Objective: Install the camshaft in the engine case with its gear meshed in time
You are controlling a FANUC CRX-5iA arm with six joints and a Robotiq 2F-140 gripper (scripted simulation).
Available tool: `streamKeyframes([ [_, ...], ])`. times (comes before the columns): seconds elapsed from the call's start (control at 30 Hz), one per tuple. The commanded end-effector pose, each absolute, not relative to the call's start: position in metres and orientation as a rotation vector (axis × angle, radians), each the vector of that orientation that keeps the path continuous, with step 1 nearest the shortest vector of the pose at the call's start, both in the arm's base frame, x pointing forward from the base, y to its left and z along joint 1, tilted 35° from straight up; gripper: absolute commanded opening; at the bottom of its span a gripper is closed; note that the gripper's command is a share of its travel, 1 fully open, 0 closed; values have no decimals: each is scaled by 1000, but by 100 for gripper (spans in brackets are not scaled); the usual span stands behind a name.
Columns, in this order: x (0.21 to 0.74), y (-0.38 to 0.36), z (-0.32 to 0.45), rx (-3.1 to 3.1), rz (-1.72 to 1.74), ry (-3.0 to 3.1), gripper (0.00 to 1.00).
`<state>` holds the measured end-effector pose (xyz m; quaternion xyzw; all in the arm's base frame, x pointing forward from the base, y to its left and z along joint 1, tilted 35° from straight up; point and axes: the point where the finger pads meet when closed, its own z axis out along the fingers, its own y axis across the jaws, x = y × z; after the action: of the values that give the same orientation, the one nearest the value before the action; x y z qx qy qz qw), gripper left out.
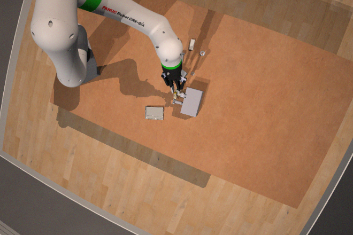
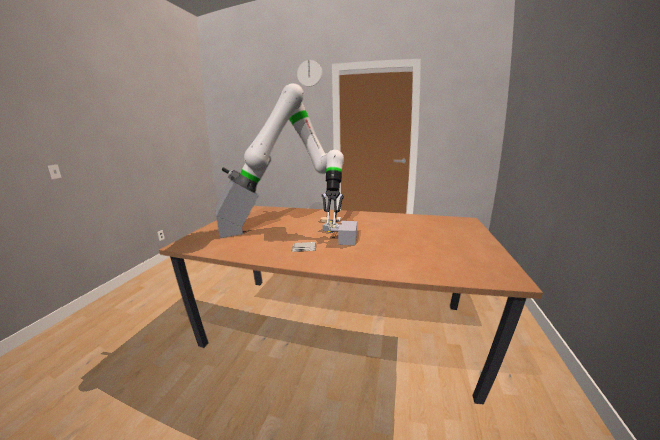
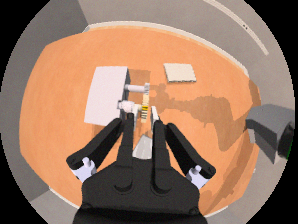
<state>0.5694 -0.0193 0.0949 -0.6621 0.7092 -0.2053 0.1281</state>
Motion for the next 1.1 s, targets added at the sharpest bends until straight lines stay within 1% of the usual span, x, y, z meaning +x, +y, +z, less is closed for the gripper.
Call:
streamKeyframes([
  [0.0,570,-20,96,-1925,-598,2062,27],
  [0.57,569,-19,97,-1925,-598,2062,27],
  [1.07,557,-16,120,-1925,-598,2062,27],
])
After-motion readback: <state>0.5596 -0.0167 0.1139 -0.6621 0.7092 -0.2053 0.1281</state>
